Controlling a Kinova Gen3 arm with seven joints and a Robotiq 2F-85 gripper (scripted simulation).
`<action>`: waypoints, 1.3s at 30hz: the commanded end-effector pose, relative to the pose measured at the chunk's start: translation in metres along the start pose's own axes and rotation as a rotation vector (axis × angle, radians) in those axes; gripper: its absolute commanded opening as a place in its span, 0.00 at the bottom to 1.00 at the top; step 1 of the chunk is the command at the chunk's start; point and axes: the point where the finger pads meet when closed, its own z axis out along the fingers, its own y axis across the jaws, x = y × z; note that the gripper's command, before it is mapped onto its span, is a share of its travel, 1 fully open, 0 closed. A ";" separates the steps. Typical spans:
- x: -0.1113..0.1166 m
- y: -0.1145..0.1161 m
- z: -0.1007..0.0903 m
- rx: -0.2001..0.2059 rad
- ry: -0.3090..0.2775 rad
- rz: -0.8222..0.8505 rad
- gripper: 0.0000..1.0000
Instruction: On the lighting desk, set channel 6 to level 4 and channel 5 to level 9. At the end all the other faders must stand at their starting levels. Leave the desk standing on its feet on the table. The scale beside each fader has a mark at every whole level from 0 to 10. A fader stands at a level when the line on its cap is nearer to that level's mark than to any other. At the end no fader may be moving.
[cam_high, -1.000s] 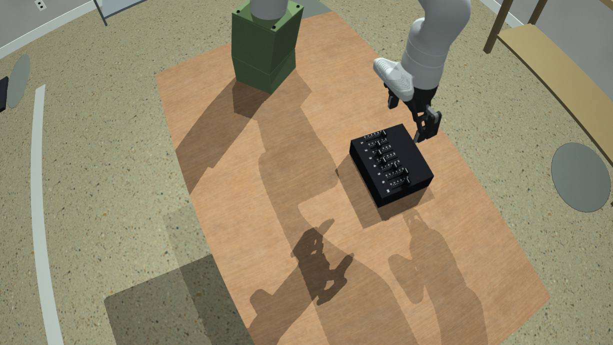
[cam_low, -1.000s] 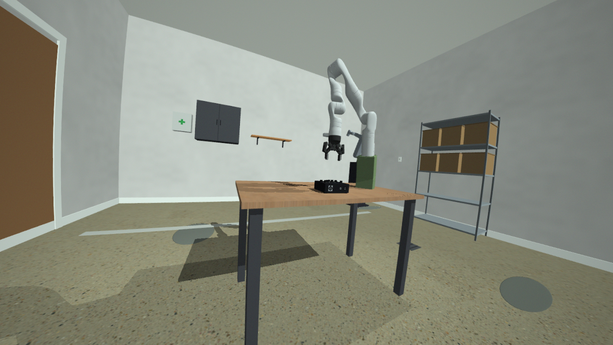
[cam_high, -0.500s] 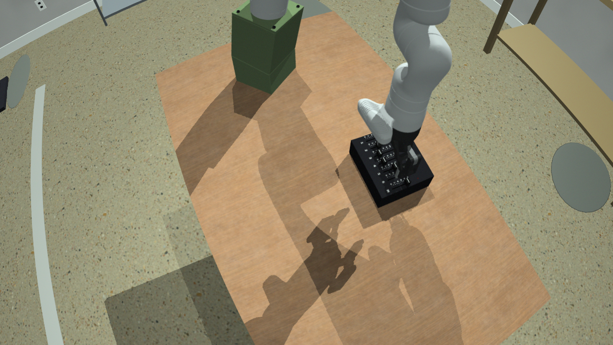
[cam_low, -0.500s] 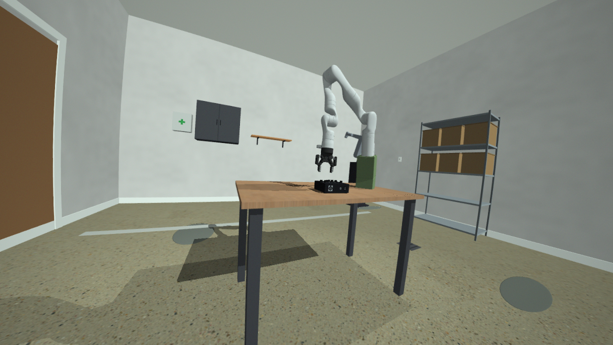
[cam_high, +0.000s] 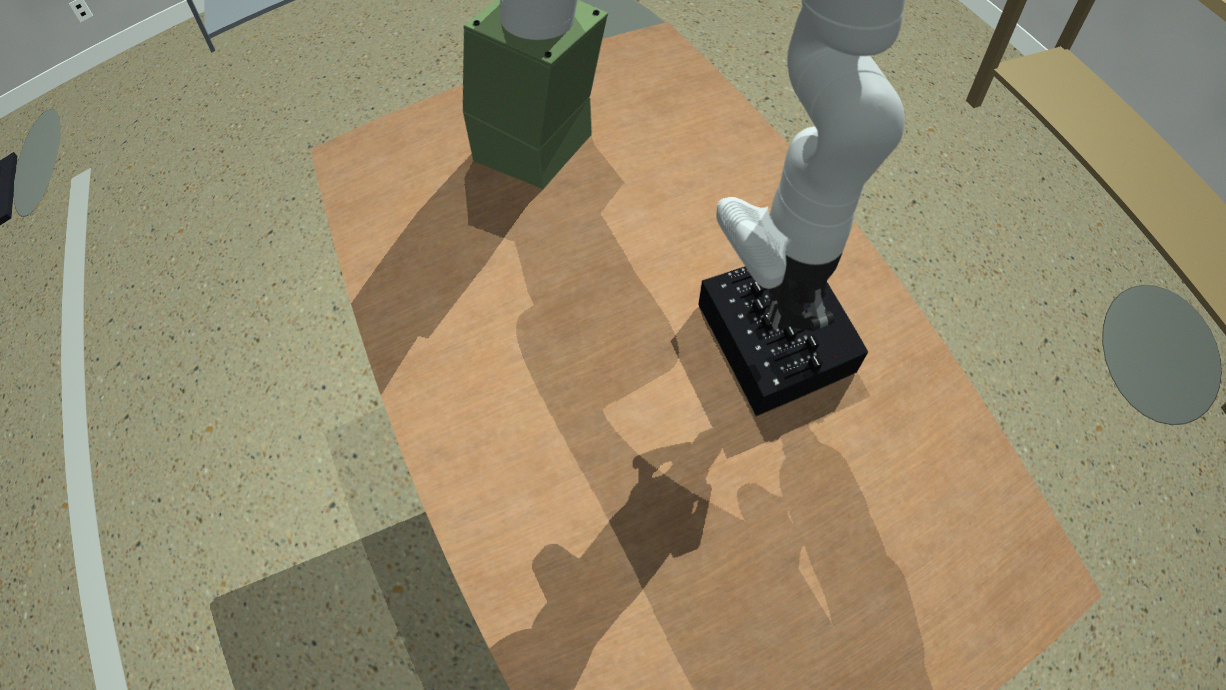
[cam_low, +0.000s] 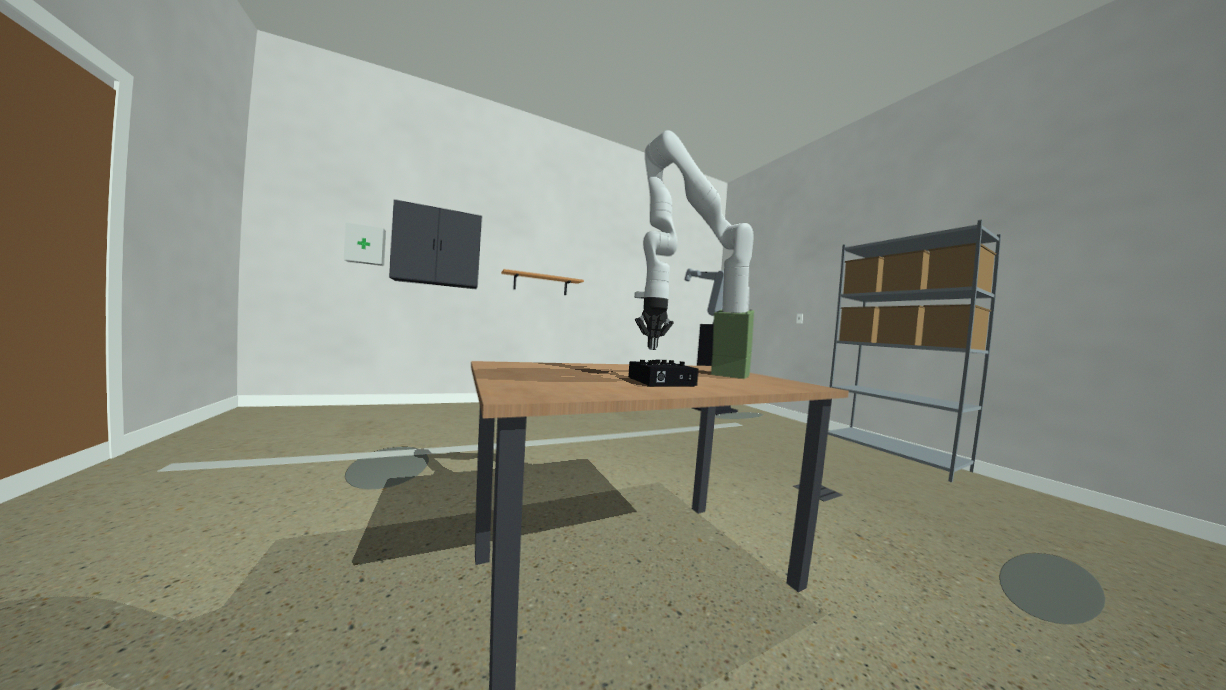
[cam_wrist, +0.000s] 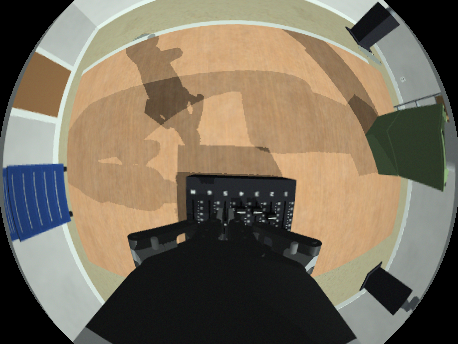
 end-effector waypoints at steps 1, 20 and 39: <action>0.000 -0.001 -0.001 0.001 0.000 0.000 0.00; 0.000 -0.001 0.000 0.001 0.000 0.000 0.00; 0.000 -0.001 0.006 0.001 0.000 -0.001 0.00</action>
